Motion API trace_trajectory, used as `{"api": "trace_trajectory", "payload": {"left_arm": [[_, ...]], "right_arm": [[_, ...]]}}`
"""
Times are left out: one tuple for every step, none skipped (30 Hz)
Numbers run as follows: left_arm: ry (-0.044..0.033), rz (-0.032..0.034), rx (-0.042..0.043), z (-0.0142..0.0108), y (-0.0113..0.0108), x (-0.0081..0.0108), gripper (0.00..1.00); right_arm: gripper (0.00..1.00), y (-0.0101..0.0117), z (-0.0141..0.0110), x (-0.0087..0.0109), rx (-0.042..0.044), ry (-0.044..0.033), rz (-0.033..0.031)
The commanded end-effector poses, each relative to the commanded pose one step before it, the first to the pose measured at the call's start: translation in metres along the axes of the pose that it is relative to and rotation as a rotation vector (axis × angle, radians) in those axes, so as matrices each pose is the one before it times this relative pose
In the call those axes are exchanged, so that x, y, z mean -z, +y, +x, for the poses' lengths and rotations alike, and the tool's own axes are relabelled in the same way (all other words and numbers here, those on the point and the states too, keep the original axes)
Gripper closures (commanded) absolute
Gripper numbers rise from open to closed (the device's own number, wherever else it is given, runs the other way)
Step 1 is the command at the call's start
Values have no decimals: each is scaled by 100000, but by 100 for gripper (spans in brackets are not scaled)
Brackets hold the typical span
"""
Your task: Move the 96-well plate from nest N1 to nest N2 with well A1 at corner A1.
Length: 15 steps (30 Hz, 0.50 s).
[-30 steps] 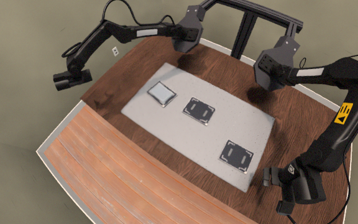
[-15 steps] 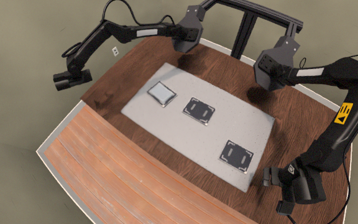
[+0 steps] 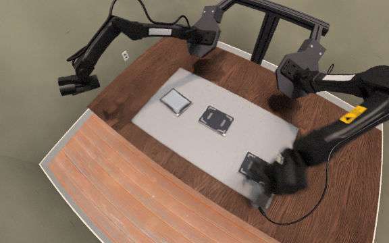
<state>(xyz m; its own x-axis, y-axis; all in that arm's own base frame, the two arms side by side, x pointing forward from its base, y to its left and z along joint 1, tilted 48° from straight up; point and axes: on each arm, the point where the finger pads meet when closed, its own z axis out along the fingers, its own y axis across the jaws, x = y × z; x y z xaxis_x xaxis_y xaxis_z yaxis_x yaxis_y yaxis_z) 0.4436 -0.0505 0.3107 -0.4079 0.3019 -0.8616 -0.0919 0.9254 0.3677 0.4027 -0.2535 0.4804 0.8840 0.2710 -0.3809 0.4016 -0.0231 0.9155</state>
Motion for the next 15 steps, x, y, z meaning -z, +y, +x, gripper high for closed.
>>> {"api": "trace_trajectory", "payload": {"left_arm": [[-9578,-1593,-4088,-1441,-2351,-708,0],[-2197,2667,-2282,-77,-2048,431,0],[-2259,2888,-2418,-60,-2183,514,0],[-1712,3405,-2651,105,-2324,584,0],[-941,3577,-2647,264,-2212,570,0],[-1185,3079,-2400,155,-1992,547,0],[-1574,2651,-2207,29,-1847,552,0],[-1824,2501,-2159,-36,-1817,587,0],[-1999,2482,-2177,-73,-1836,638,0],[-2130,2473,-2188,-100,-1846,688,0],[-2147,2514,-2209,-101,-1850,732,0],[-1851,2163,-1894,-94,-1575,654,0],[-1845,2183,-1902,-93,-1565,679,0],[-1854,2233,-1937,-91,-1572,712,0],[-1663,2369,-2000,-42,-1569,723,0]], "right_arm": [[0,1980,-1729,1419,-3558,458,-9436],[0,-685,491,35,2807,659,10],[0,438,-391,350,-389,173,-1803],[0,111,-200,309,421,342,-1158],[0,-112,-89,267,727,401,-543],[0,-165,-5,228,957,422,-521],[0,-172,46,210,1105,427,-638],[0,-155,64,216,1229,461,-794],[0,-125,57,237,1272,477,-958],[0,-105,42,260,1263,471,-1075],[0,-98,41,281,1328,500,-1158],[0,-234,169,232,1630,575,-832],[0,-243,182,249,1721,617,-874],[0,-256,188,271,1744,635,-896],[0,-326,235,280,1847,715,-743]]}}
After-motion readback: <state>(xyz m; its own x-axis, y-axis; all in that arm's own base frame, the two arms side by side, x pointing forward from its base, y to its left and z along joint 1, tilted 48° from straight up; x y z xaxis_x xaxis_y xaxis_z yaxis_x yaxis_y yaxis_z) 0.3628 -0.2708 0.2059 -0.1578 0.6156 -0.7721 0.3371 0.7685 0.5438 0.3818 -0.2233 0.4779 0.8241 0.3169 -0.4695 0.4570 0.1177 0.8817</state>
